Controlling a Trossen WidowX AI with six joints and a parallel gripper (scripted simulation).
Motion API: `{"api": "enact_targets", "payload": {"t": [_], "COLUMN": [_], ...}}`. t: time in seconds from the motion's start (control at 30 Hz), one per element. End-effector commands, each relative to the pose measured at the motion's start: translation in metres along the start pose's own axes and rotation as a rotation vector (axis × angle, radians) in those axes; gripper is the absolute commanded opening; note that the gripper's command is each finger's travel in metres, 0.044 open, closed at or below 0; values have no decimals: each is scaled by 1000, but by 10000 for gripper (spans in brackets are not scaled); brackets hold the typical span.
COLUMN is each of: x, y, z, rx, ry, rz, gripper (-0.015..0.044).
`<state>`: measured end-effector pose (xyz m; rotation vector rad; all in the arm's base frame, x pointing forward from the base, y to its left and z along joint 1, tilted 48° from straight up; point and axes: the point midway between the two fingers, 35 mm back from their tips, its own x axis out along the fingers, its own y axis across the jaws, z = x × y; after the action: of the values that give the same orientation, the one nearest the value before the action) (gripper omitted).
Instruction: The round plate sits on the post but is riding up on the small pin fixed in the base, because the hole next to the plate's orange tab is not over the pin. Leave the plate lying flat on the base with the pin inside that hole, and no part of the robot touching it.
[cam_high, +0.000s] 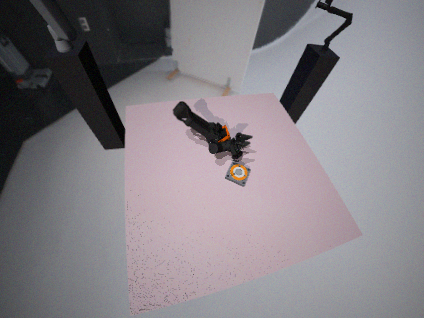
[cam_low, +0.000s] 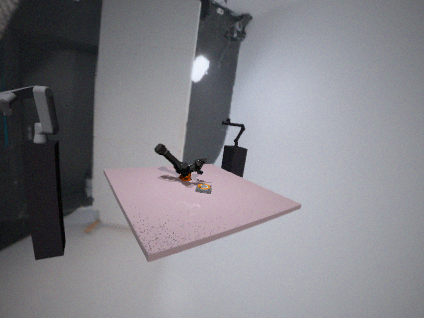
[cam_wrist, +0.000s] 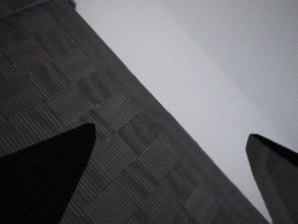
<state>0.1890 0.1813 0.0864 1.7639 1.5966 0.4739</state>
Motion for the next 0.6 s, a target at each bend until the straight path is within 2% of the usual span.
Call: {"api": "enact_targets", "payload": {"t": [0.0, 0.1, 0.23, 0.3, 0.47, 0.57], "x": [1, 12, 23, 23, 15, 8], "y": [1, 11, 17, 17, 11, 9], "z": [2, 36, 88, 95, 137, 146], "rx": [0, -7, -50, -60, -168, -218], "ry": [-11, -163, -424, -463, -720, -790], "rz": [-1, -37, -183, -216, -532, -671], "gripper": [374, 295, 190, 137, 6, 0]}}
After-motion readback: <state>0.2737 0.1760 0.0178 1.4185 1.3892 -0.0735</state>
